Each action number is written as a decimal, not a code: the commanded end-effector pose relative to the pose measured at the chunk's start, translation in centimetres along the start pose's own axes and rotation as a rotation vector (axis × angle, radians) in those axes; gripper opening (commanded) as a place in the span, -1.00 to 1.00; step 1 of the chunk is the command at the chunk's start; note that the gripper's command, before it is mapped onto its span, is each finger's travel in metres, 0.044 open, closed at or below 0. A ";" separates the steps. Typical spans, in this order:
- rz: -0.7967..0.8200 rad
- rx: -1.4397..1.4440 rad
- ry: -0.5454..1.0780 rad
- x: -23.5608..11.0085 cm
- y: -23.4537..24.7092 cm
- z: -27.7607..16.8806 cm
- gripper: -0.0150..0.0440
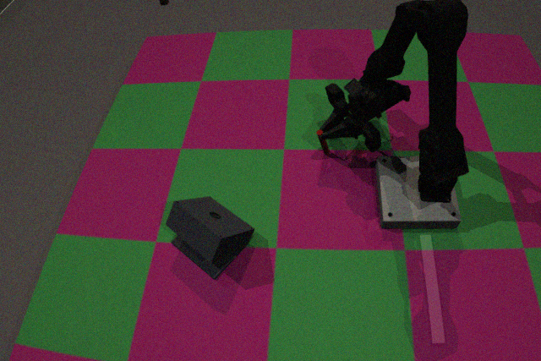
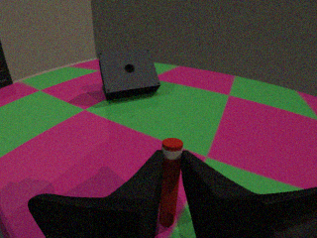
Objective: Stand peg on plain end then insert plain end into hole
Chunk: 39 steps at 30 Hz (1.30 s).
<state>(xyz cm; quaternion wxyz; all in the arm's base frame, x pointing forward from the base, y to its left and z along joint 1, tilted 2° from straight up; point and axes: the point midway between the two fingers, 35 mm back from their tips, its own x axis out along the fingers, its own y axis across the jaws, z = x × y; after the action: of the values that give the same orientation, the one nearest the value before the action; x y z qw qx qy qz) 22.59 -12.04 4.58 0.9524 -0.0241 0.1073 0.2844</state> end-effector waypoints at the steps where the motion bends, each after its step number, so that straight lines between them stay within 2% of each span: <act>1: -0.003 -0.003 0.013 -0.1 -0.1 0.1 -0.33; 39: -0.005 -0.011 -0.001 -0.3 -0.1 -0.6 -0.33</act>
<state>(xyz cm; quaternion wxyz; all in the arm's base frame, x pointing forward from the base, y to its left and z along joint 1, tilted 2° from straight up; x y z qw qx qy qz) 22.39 -12.32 4.25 0.9530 -0.0299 0.1049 0.2825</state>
